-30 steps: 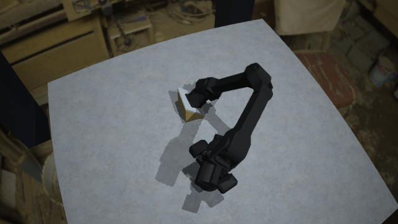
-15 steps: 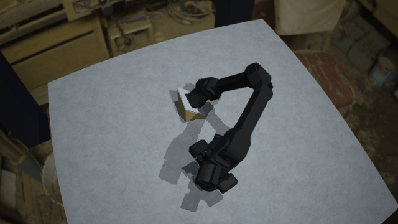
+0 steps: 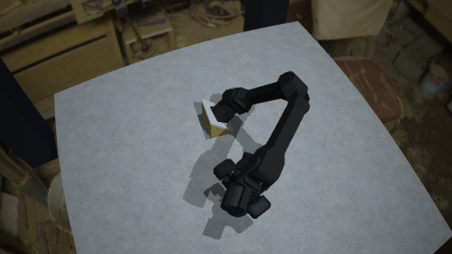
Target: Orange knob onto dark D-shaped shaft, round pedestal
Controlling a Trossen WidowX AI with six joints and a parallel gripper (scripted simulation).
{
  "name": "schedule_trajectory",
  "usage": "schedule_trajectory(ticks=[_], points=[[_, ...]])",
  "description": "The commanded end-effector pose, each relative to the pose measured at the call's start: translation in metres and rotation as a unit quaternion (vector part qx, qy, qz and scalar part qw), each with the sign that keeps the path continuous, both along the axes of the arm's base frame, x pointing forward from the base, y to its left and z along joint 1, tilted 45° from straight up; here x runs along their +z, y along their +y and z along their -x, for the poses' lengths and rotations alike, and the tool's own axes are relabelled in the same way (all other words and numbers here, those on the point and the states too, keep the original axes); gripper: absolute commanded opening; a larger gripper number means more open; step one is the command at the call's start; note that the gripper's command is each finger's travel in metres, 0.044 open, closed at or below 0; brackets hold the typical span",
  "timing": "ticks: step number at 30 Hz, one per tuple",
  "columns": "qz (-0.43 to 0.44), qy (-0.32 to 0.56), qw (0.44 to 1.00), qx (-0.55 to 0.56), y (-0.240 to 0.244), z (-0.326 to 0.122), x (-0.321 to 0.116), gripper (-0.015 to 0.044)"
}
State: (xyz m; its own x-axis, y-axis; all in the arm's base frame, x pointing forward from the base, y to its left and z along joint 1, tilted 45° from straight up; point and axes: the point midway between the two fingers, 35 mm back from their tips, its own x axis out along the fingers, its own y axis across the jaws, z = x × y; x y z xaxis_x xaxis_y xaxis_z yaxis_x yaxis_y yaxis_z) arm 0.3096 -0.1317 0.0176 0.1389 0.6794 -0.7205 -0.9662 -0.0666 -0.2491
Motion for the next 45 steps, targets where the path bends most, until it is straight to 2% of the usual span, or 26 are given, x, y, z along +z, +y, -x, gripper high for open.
schedule_trajectory(ticks=[1,45], points=[[0.009,-0.042,0.998,0.043,-0.0013,-0.0018,0.0012,0.0],[0.016,-0.074,0.994,0.077,-0.0006,-0.0004,0.0019,0.0]])
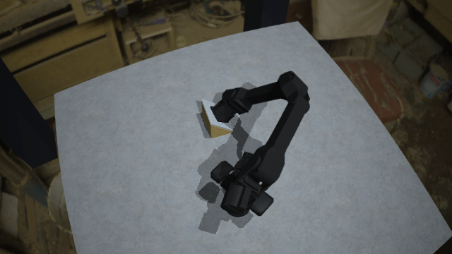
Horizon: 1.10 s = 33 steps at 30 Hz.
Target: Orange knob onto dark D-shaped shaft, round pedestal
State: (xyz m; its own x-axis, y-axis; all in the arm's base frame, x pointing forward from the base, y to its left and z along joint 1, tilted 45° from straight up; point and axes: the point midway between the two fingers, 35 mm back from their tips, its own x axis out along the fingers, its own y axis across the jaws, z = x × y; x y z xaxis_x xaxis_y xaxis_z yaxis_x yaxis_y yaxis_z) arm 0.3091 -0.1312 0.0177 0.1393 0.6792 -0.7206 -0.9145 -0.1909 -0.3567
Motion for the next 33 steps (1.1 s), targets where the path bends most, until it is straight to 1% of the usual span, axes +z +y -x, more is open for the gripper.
schedule_trajectory(ticks=[1,5,33], points=[[0.006,-0.027,0.999,0.027,-0.0011,-0.0009,0.0018,0.0],[0.015,-0.068,0.995,0.071,-0.0004,-0.001,0.0003,0.0],[0.015,-0.068,0.995,0.071,0.0018,-0.0009,-0.0022,0.0]])
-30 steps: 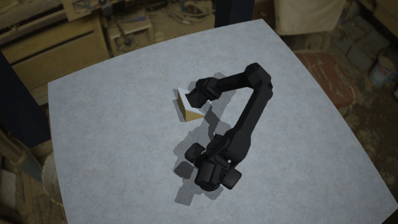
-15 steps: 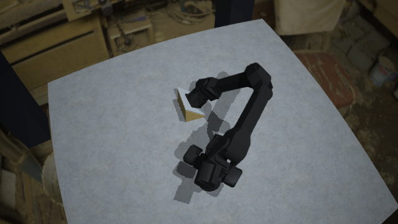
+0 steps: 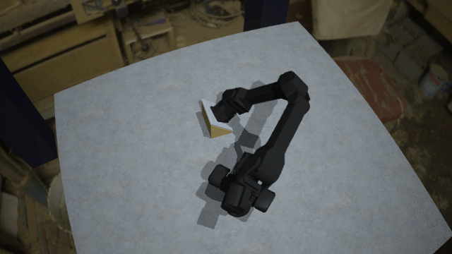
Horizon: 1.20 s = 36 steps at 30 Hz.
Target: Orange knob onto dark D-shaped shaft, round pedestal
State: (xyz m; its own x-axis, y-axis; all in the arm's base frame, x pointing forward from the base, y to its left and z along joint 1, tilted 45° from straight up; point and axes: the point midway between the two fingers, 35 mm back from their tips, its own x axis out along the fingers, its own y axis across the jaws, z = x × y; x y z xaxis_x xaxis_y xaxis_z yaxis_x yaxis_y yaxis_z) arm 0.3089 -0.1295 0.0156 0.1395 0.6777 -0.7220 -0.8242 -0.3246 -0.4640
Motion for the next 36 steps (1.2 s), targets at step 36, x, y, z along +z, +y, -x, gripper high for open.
schedule_trajectory(ticks=[36], points=[[-0.106,0.51,0.658,-0.544,-0.0001,-0.0003,0.0001,0.0]])
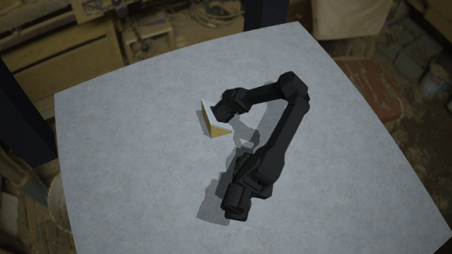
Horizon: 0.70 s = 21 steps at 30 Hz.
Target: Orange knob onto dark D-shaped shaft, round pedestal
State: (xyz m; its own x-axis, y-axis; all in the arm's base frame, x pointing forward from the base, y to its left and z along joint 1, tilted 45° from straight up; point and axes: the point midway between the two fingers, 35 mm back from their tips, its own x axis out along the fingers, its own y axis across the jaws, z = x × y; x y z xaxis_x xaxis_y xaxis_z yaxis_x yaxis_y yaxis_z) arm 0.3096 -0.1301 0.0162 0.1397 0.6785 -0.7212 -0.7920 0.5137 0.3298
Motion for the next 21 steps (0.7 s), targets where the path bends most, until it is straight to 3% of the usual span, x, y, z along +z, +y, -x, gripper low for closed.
schedule_trajectory(ticks=[1,9,21], points=[[-0.037,0.182,0.963,-0.195,0.0003,0.0002,-0.0004,0.0],[-0.07,0.341,0.864,-0.364,-0.0033,-0.0017,0.002,0.0],[-0.071,0.344,0.861,-0.368,-0.0047,-0.0047,0.0015,0.0]])
